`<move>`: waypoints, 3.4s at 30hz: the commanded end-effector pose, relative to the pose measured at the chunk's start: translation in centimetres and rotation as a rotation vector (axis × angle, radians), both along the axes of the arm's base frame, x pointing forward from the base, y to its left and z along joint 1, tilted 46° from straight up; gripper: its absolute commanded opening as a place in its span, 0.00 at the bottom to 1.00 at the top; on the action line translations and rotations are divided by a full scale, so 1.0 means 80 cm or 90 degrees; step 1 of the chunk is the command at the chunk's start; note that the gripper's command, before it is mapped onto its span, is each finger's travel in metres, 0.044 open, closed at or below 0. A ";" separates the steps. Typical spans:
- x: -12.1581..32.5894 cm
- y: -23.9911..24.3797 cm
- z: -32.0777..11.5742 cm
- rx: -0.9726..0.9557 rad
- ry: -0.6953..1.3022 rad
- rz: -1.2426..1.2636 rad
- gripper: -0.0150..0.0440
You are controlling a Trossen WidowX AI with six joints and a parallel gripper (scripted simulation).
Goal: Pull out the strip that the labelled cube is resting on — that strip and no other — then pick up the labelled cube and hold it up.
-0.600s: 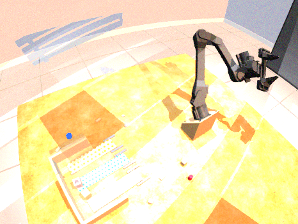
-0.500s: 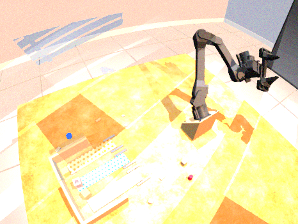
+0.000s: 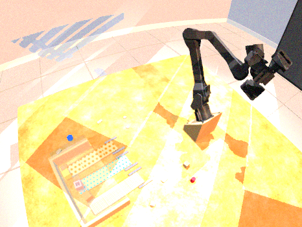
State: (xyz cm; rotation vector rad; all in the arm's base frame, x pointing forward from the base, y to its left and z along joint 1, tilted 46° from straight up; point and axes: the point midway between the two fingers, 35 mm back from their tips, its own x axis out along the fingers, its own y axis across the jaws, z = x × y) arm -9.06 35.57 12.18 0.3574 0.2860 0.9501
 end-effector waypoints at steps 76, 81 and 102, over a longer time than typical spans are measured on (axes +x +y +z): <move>0.602 -0.370 -0.101 -1.129 0.453 -0.448 0.25; 0.604 -0.377 -0.108 -1.129 0.452 -0.448 0.25; 0.612 -0.408 -0.137 -1.130 0.452 -0.449 0.25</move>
